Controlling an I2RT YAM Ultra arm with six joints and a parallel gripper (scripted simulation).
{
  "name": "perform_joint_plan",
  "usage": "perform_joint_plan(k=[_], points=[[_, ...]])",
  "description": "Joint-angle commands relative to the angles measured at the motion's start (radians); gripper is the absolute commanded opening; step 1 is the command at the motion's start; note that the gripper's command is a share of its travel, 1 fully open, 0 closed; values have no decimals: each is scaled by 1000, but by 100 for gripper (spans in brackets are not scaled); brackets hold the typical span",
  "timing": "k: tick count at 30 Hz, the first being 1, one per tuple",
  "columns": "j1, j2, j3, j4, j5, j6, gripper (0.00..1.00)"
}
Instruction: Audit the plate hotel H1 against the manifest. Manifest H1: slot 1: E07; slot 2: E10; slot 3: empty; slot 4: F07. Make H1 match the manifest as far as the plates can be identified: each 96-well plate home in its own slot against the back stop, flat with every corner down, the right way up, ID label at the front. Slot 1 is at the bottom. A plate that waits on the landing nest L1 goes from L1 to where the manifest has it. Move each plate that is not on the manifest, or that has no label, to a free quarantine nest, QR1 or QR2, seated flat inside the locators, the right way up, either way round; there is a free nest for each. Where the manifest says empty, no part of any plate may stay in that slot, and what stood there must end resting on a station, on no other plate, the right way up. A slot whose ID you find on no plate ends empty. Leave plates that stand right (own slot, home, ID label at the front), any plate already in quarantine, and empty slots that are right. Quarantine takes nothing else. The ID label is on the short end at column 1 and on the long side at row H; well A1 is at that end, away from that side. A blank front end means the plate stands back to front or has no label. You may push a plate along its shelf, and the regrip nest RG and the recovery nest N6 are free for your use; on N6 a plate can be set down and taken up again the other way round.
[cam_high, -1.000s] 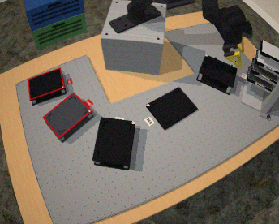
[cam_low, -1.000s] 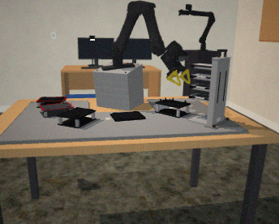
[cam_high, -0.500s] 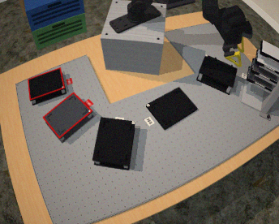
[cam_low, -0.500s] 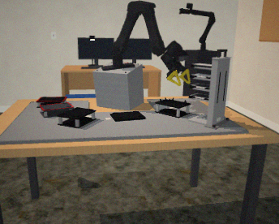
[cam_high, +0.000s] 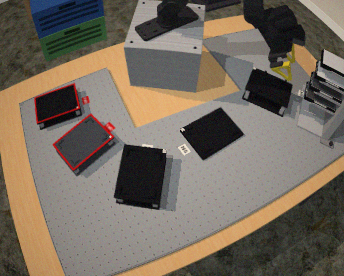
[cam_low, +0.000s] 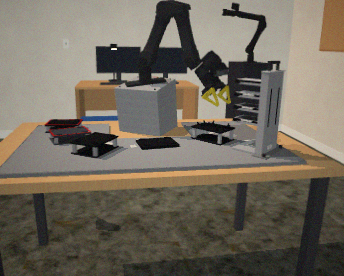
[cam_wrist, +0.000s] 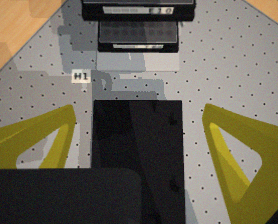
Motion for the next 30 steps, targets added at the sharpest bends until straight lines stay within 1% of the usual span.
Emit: perform_joint_plan(k=[1,5,8,9,17,18,23,26,27,30], points=[[17,-42,-28,35,10,13,100],[23,-54,-55,49,15,17,100],[23,-55,-56,49,15,17,100],[20,-61,-18,49,15,18,100],[20,-59,-18,49,13,17,100],[16,-15,-17,56,12,15,100],[1,21,-17,94,3,4,100],[12,22,-16,105,2,2,100],[9,40,-16,112,0,0,100],[-3,58,-17,131,-2,-2,100]])
